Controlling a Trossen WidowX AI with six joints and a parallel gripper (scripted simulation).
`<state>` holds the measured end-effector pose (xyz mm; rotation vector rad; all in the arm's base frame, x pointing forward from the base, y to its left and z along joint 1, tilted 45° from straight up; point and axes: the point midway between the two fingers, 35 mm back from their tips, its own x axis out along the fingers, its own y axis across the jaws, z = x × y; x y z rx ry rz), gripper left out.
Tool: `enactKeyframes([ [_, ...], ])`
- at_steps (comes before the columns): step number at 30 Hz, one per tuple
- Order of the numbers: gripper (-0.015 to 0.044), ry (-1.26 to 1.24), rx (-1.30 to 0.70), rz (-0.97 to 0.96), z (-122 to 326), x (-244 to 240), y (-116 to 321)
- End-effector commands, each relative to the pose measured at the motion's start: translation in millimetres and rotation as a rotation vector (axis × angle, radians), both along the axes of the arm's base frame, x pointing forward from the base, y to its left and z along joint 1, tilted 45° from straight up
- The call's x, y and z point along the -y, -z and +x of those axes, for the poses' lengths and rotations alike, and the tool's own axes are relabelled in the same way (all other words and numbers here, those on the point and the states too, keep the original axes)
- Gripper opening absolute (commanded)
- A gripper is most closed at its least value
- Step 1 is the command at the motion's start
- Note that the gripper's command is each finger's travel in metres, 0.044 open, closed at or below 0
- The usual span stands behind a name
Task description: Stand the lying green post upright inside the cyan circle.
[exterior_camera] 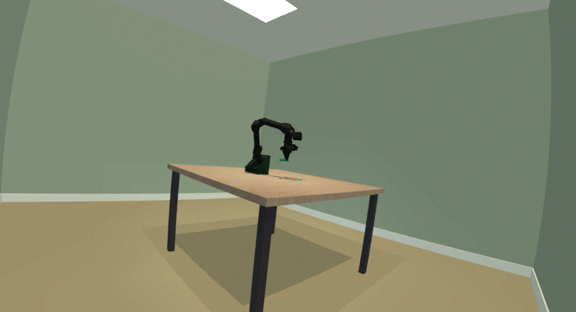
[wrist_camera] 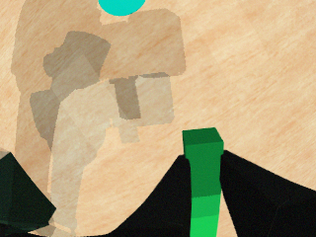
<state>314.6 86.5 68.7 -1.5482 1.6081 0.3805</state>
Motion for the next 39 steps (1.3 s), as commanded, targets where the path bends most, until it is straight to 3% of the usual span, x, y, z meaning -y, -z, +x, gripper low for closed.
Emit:
enactKeyframes([
  [1, 0.0023, -0.002, -0.001, 0.005, 3.2, -11.1, 6.3],
  [39, 0.0023, -0.035, -0.055, -0.027, 3.2, -92.2, 91.5],
])
